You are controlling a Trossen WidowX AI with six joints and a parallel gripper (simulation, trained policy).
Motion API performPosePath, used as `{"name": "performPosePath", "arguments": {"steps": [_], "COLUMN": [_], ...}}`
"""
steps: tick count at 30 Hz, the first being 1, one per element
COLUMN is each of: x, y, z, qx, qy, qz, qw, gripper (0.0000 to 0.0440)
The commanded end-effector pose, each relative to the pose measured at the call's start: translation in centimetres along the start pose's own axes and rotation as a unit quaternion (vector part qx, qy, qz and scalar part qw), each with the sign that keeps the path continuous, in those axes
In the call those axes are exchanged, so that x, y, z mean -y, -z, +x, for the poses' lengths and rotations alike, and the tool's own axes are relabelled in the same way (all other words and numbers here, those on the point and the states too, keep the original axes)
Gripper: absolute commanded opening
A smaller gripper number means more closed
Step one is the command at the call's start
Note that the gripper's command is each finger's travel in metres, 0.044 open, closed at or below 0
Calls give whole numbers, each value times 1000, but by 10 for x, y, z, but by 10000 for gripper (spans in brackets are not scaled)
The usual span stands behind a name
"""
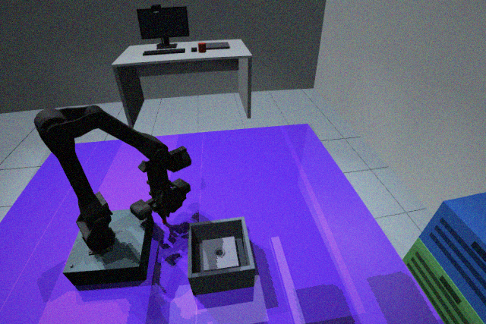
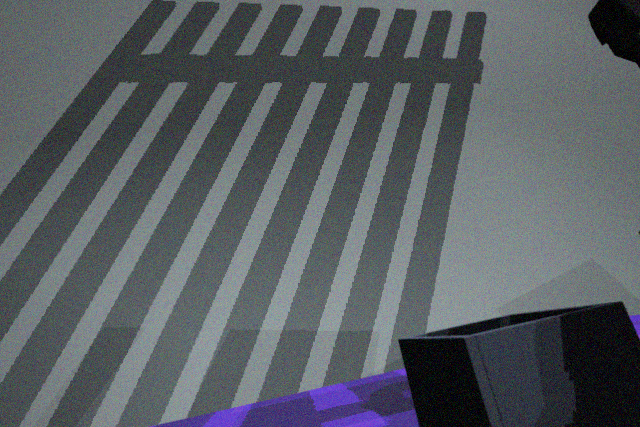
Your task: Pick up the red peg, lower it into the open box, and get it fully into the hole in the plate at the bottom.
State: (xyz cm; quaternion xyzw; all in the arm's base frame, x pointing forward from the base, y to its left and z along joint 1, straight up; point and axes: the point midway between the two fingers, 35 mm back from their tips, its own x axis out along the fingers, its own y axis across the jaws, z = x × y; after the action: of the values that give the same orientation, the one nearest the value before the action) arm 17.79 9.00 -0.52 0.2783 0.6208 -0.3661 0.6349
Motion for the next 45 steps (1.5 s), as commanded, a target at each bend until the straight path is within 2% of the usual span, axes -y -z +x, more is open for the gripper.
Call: {"name": "performPosePath", "arguments": {"steps": [1,15,28,45], "x": [-1,-4,-11,-5], "y": [-9,-44,-88,-155], "z": [-10,-56,-99,-105], "qx": [19,82,118,121], "qy": [-9,-28,-40,-43], "qz": [-13,-56,-62,-12], "qw": [1000,995,990,992], "gripper": [0,0,0,0]}}
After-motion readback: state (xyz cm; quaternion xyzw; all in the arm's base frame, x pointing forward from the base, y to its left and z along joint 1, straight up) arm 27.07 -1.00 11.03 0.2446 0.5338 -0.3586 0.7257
